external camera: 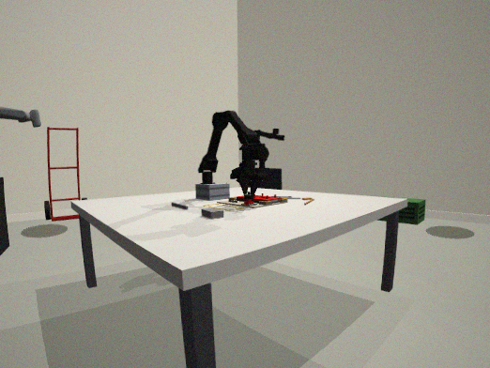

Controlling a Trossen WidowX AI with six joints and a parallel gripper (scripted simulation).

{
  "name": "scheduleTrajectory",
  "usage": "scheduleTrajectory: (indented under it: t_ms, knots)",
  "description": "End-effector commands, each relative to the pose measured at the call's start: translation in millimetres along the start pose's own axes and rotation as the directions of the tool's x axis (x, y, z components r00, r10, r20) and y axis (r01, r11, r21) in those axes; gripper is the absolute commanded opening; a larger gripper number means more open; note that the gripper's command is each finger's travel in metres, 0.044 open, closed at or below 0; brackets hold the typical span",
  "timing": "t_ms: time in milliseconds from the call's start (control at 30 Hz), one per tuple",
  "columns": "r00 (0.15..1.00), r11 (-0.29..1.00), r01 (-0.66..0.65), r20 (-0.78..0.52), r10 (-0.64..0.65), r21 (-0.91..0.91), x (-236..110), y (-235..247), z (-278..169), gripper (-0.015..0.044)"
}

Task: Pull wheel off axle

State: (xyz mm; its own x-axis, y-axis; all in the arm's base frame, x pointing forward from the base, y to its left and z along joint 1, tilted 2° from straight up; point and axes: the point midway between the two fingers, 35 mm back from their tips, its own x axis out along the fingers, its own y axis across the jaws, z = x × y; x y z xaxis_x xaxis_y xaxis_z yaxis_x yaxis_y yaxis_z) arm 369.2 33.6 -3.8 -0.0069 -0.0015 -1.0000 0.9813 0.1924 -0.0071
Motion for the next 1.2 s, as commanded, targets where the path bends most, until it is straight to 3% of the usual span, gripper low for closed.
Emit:
scheduleTrajectory:
  t_ms: [0, 1167]
  knots:
    - [1.000, 1.000, -0.001, -0.001, 0.001, 0.000, -3.4, -0.2, -0.2, 0.0000]
    - [1.000, 1.000, -0.003, -0.003, 0.003, 0.002, -14.9, 0.1, -0.1, 0.0000]
